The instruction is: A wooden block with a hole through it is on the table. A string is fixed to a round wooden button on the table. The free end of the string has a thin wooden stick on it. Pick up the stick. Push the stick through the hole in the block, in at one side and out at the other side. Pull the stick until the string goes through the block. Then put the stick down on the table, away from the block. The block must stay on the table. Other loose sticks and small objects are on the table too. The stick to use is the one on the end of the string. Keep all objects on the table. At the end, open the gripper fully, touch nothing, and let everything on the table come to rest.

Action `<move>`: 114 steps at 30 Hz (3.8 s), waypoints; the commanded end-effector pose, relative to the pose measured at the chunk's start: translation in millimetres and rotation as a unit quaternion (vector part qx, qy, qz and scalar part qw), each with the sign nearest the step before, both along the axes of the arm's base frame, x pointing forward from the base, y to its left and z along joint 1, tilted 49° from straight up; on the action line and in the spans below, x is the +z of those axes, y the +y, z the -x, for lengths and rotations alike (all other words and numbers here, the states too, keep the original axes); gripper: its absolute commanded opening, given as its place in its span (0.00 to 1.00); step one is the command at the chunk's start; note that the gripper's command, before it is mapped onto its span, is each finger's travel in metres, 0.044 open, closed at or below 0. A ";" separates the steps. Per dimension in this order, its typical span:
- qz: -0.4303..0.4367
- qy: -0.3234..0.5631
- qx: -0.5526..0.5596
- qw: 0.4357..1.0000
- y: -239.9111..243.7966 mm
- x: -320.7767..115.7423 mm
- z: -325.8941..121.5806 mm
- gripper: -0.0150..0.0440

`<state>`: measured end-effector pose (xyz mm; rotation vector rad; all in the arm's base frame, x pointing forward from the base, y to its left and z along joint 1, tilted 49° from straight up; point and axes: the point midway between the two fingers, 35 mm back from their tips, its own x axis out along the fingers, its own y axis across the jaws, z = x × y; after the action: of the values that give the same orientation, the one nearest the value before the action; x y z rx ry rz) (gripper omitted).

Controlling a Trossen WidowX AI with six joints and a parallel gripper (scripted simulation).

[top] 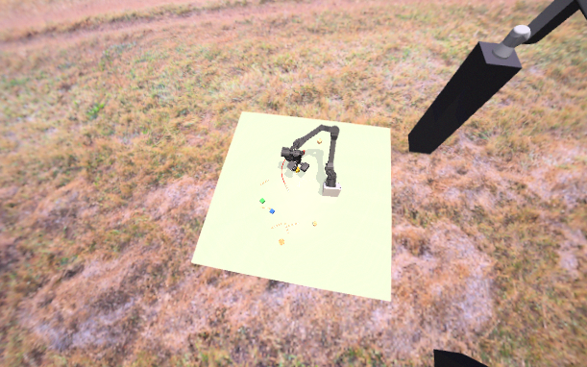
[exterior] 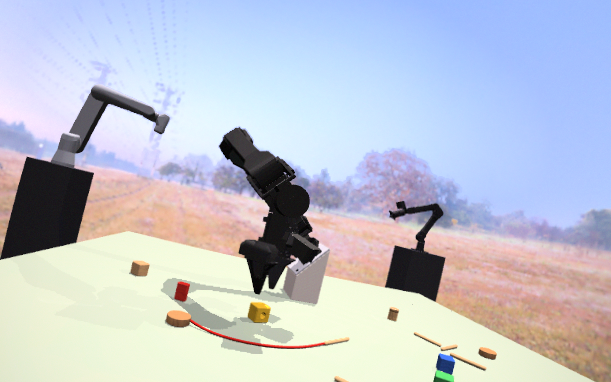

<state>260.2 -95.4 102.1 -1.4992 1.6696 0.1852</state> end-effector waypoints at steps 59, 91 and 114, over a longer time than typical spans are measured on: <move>0.000 0.000 0.000 1.000 0.0 0.0 0.0 0.40; 0.044 0.345 0.313 0.884 80.2 -77.2 -65.8 0.79; 0.049 0.387 0.348 0.852 90.9 -89.9 -71.9 0.56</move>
<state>332.3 -5.1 12.6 -2.2432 1.6180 1.2443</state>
